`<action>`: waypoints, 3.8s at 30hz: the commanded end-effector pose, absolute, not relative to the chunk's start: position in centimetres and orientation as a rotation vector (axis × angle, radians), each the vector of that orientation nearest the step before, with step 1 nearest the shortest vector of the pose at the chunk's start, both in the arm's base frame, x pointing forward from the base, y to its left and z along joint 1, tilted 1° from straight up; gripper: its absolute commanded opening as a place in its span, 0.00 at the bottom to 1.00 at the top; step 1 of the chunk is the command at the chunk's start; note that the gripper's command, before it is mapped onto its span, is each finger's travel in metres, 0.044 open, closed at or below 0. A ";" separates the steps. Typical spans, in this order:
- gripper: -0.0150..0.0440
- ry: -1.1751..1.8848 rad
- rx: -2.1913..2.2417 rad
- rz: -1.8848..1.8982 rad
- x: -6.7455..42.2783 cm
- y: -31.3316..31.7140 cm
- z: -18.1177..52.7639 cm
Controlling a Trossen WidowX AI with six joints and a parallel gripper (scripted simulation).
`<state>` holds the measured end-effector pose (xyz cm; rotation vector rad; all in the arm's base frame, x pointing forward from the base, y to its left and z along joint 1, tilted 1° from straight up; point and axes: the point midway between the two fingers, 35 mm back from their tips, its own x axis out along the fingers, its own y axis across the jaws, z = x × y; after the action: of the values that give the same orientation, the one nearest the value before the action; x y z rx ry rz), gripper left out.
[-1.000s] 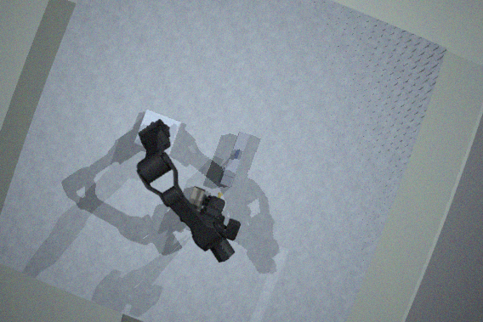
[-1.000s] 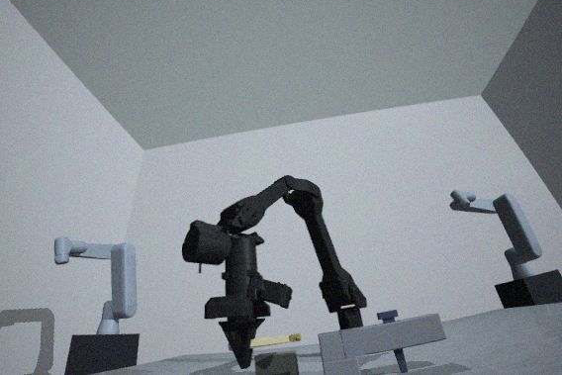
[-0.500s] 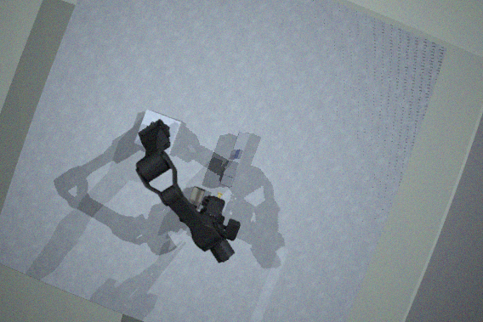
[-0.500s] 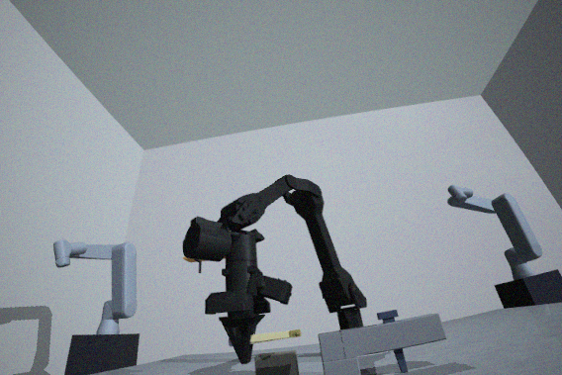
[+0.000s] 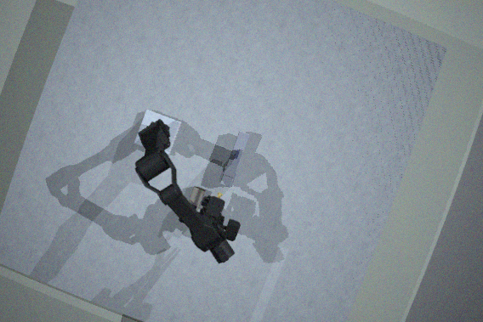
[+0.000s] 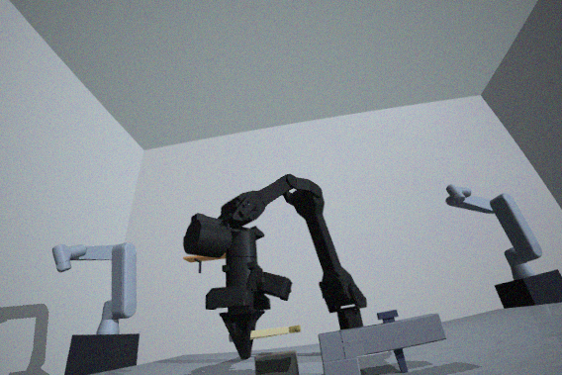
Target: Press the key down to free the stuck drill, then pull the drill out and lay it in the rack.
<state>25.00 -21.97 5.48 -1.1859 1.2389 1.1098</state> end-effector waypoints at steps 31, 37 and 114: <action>0.25 1.232 -1.192 1.110 25.1 -21.9 7.0; 0.25 1.233 -1.192 1.111 23.9 -22.0 6.8; 0.25 1.237 -1.190 1.114 18.1 -22.9 1.7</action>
<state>18.19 -23.12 2.21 -1.1946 1.2442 1.1025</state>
